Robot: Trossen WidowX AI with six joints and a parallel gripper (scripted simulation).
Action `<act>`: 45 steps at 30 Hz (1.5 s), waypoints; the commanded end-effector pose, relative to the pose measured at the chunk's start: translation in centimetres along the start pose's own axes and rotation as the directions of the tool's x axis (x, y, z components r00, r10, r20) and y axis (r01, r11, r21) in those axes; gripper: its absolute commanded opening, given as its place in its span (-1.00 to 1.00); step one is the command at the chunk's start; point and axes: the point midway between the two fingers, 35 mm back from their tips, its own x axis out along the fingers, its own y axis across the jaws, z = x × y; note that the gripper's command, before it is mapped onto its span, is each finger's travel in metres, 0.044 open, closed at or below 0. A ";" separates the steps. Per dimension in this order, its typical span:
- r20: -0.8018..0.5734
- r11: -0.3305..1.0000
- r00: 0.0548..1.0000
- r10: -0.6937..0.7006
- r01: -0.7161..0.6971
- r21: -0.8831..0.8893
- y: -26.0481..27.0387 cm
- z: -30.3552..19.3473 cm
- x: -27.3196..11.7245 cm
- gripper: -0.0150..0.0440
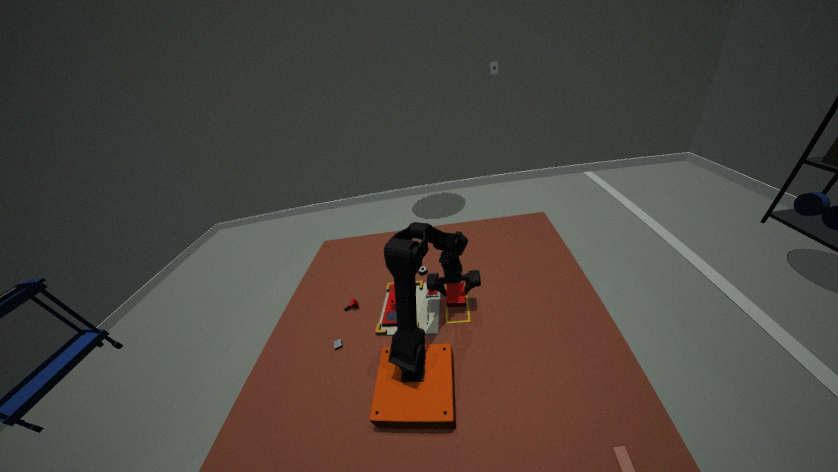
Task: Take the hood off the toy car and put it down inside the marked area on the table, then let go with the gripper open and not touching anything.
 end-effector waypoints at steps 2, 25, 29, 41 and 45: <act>-0.003 1.000 1.000 -0.003 0.003 -0.003 0.0 -0.1 0.4 -0.49; -0.003 1.000 1.000 -0.003 0.003 -0.003 0.0 -0.1 1.4 -0.49; -0.003 1.000 1.000 -0.003 0.003 -0.003 0.0 -0.1 1.6 -0.49; -0.003 1.000 1.000 -0.003 0.003 -0.003 0.0 -0.2 2.2 -0.49; -0.003 1.000 1.000 -0.003 0.003 -0.003 0.0 -0.2 2.4 -0.49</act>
